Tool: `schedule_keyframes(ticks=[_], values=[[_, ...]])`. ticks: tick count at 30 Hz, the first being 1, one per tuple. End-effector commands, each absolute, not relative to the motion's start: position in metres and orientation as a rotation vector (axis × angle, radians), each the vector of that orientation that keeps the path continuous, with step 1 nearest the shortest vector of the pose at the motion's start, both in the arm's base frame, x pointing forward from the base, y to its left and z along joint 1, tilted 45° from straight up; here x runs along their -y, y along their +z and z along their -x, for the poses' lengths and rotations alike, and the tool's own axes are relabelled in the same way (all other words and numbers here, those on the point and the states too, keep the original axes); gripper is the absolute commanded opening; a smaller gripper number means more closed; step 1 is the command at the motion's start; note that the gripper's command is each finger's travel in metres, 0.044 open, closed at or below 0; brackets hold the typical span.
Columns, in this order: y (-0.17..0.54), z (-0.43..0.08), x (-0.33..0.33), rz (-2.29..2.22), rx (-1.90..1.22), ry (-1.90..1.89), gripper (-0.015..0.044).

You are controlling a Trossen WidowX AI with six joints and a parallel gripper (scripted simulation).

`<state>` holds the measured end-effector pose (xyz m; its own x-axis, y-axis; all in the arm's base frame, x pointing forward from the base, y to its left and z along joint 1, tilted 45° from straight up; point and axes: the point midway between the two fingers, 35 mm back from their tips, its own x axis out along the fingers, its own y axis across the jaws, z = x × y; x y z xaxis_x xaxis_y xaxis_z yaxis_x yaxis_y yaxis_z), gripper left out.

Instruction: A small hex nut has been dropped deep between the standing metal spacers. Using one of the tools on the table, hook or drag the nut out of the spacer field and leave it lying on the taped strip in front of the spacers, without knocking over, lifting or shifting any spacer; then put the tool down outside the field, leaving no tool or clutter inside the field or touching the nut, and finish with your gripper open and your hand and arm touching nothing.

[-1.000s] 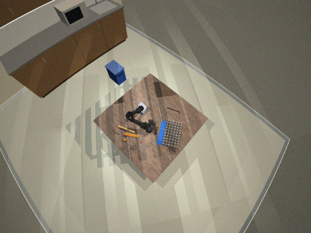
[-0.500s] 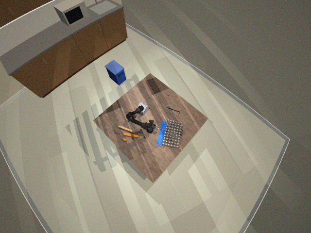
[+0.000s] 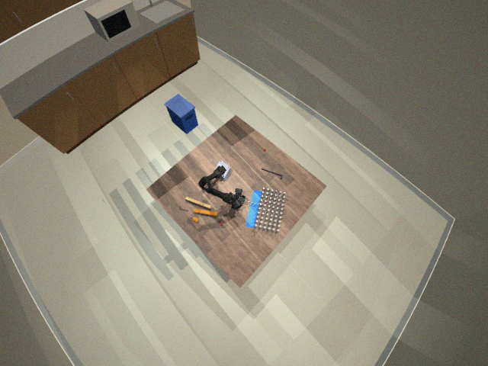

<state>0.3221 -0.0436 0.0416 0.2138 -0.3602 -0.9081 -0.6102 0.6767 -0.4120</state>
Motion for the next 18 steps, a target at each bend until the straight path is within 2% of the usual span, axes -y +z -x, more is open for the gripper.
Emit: schedule_keyframes(ticks=[1, 18], values=[[0.0407, -0.3270, 0.0415, 0.881, -1.392, 0.205, 0.0000], [0.0371, -0.3362, 0.0359, 0.880, -1.391, 0.205, 0.0000]])
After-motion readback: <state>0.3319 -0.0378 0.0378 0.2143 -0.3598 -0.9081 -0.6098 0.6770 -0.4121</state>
